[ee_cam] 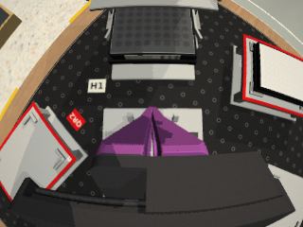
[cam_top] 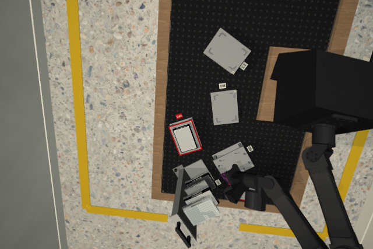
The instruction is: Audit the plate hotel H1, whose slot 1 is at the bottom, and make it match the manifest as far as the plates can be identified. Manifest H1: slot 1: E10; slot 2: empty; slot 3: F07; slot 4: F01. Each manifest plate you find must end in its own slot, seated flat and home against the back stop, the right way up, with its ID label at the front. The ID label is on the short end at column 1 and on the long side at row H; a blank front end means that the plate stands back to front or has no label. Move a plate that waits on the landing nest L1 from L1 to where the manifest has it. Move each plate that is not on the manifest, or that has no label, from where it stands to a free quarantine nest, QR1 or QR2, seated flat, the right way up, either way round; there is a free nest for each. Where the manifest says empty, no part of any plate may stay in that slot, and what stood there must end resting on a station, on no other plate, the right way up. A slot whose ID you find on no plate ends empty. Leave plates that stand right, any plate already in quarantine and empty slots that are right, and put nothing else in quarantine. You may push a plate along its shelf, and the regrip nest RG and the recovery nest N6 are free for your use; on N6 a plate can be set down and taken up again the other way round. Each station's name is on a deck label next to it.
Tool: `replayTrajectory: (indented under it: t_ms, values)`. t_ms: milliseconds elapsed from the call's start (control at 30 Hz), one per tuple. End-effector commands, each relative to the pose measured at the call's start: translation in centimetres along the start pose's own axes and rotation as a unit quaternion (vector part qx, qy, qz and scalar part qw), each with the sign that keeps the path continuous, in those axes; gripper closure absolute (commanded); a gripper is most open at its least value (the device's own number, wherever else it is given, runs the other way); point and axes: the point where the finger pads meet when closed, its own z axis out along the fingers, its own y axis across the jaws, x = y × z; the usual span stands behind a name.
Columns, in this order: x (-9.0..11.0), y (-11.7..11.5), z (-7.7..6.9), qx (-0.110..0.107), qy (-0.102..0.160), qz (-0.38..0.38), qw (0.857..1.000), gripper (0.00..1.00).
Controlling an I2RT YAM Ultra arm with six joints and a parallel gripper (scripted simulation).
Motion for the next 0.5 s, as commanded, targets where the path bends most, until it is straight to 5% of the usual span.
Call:
replayTrajectory:
  t_ms: [0, 467]
  values:
    - [-0.5, 0.0, -0.5, 0.002, -0.016, -0.002, 1.0, 1.0]
    - [0.9, 0.0, -1.9, 0.002, -0.016, -0.002, 1.0, 1.0]
